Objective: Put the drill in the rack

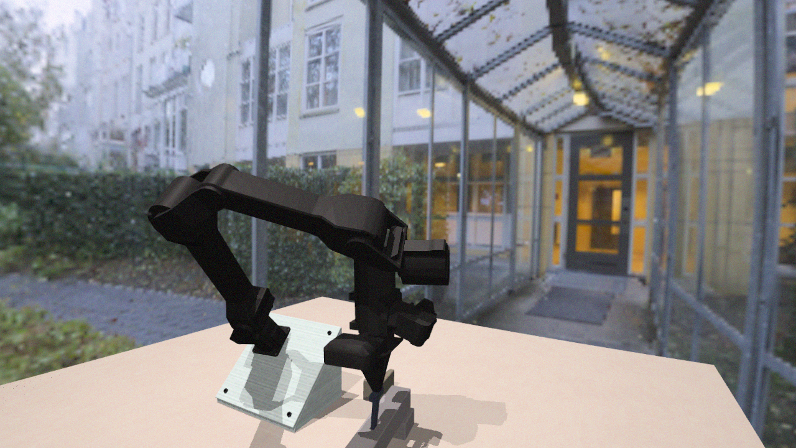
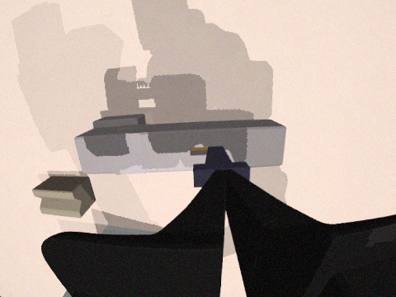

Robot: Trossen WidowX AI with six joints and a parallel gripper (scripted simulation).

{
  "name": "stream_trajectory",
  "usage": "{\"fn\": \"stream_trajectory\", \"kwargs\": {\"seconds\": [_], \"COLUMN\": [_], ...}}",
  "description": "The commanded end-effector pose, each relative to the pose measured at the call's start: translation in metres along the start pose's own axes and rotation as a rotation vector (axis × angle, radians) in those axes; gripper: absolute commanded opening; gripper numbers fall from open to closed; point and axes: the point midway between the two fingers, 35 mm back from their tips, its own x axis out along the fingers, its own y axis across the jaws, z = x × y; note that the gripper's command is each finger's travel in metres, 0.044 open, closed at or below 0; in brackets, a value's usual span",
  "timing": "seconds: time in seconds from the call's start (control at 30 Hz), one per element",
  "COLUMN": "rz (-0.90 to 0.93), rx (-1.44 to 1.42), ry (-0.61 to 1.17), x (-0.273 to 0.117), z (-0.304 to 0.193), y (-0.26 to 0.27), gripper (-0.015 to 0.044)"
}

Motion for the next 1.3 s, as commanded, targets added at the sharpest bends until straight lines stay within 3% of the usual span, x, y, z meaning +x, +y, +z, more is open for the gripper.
{"fn": "stream_trajectory", "kwargs": {"seconds": [0.0,1.27], "rz": [-0.003,-0.003], "rx": [-0.002,-0.002], "ry": [0.028,0.028], "x": [0.01,0.021], "z": [-0.006,-0.008], "y": [-0.002,-0.003], "gripper": [0.0,0.0]}}
